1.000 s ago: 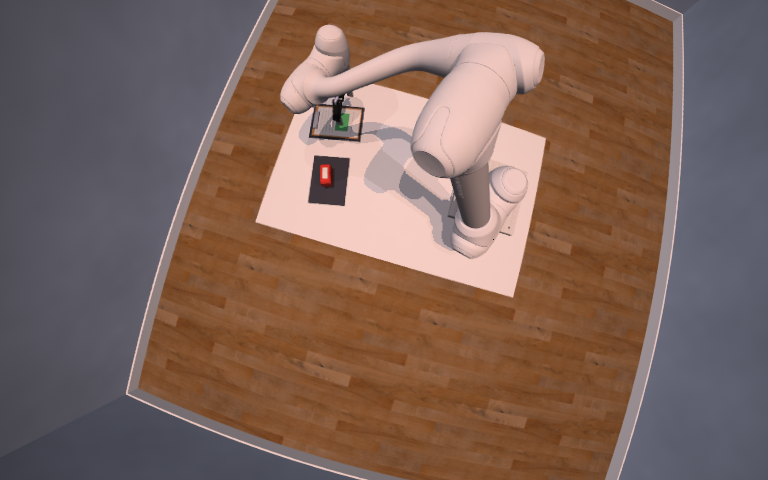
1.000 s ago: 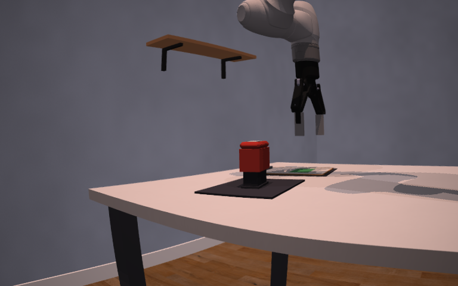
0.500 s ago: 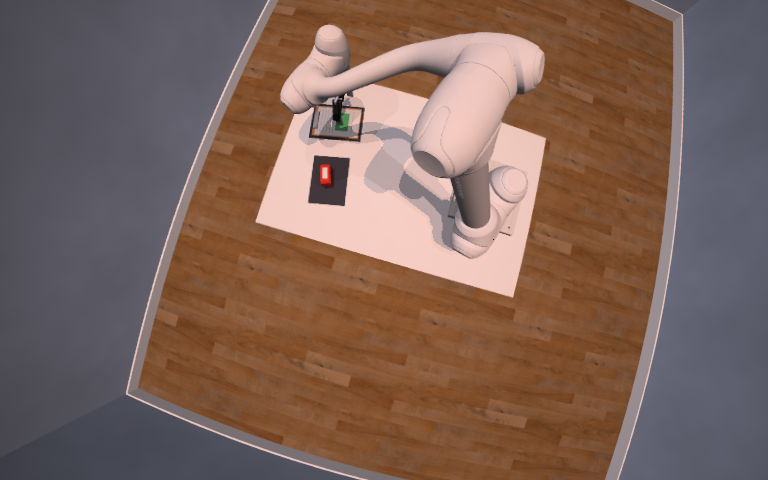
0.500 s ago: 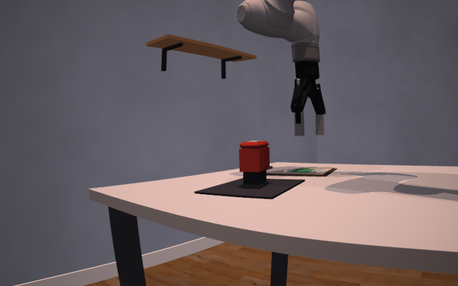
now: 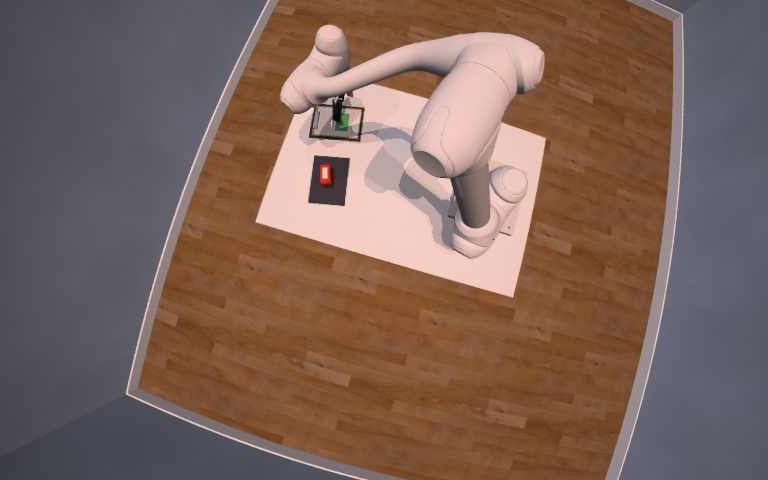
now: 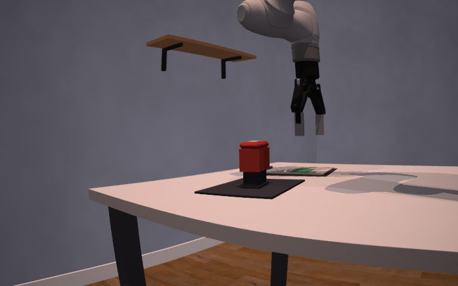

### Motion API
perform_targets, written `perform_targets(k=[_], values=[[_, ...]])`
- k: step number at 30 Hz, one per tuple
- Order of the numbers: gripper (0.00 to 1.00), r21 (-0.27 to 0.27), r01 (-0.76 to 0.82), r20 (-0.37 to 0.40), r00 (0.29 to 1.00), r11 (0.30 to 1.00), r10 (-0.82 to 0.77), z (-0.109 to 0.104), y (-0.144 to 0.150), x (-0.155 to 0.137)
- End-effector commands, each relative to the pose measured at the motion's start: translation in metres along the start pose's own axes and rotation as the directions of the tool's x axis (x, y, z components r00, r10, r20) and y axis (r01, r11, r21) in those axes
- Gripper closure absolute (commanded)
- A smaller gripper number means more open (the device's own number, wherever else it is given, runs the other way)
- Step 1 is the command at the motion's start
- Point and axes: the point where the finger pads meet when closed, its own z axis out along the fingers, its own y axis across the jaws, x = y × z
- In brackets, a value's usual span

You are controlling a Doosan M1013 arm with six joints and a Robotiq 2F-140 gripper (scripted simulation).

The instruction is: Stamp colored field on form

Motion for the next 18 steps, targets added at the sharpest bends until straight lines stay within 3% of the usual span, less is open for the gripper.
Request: perform_targets(k=[1, 5, 9, 13, 16, 18], values=[[0.0, 0.0, 0.0, 0.0, 1.0, 1.0, 0.0, 0.0, 0.0, 0.0], [0.0, 0.0, 0.026, 0.0, 1.0, 1.0, -0.026, -0.001, 0.0, 0.0], [0.0, 0.0, 0.166, 0.0, 0.986, 0.986, -0.166, -0.009, 0.0, -0.001], [0.0, 0.0, 0.428, 0.0, 0.904, 0.904, -0.428, -0.024, 0.0, -0.001], [0.0, 0.004, 0.557, -0.003, 0.83, 0.83, -0.557, -0.039, 0.0, -0.002], [0.0, 0.004, 0.557, -0.003, 0.83, 0.83, -0.557, -0.039, 0.0, -0.002]])
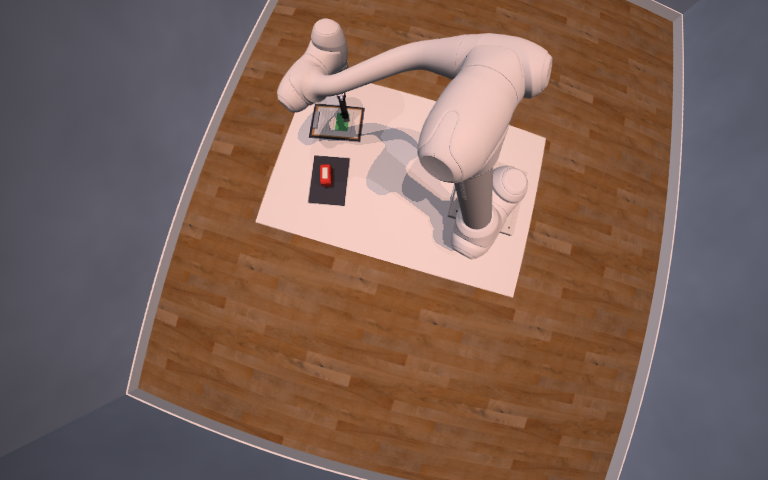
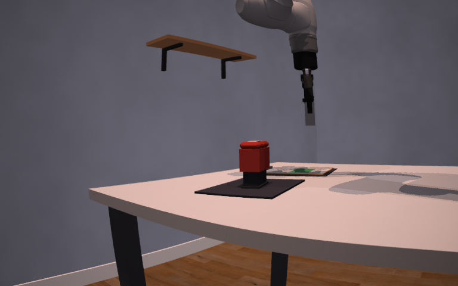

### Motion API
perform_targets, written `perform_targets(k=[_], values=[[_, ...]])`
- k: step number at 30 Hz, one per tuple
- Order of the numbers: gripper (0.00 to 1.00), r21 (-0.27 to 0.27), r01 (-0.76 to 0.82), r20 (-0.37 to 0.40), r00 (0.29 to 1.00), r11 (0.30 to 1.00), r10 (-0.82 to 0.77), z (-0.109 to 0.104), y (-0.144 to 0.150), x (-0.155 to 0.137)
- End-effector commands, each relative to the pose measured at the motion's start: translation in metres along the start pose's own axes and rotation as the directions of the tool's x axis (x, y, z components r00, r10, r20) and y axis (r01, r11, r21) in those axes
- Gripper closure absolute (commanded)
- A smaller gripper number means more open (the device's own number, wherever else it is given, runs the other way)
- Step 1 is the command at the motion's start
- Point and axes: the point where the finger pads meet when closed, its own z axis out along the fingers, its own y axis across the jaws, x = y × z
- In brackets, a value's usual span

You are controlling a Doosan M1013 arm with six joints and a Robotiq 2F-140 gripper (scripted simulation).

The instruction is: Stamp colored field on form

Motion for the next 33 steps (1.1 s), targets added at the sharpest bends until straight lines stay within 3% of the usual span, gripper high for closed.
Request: perform_targets(k=[1, 7, 15, 17, 18, 24, 25, 33], values=[[0.0, -0.012, 0.275, 0.014, 0.961, 0.961, -0.275, -0.015, 0.0, 0.0], [0.0, 0.002, 0.541, 0.006, 0.841, 0.841, -0.541, -0.046, -0.001, 0.001], [0.0, 0.009, 0.837, -0.003, 0.547, 0.547, -0.837, -0.069, 0.0, 0.002], [0.0, 0.009, 0.837, -0.003, 0.547, 0.547, -0.837, -0.069, 0.0, 0.002], [0.0, 0.008, 0.911, 0.0, 0.413, 0.413, -0.911, -0.07, 0.0, 0.002], [0.0, 0.009, 0.988, 0.022, 0.155, 0.155, -0.988, -0.071, 0.0, 0.002], [0.5, 0.009, 0.988, 0.022, 0.155, 0.155, -0.988, -0.071, 0.0, 0.002], [0.5, 0.009, 0.988, 0.022, 0.155, 0.155, -0.988, -0.067, 0.02, -0.008]])
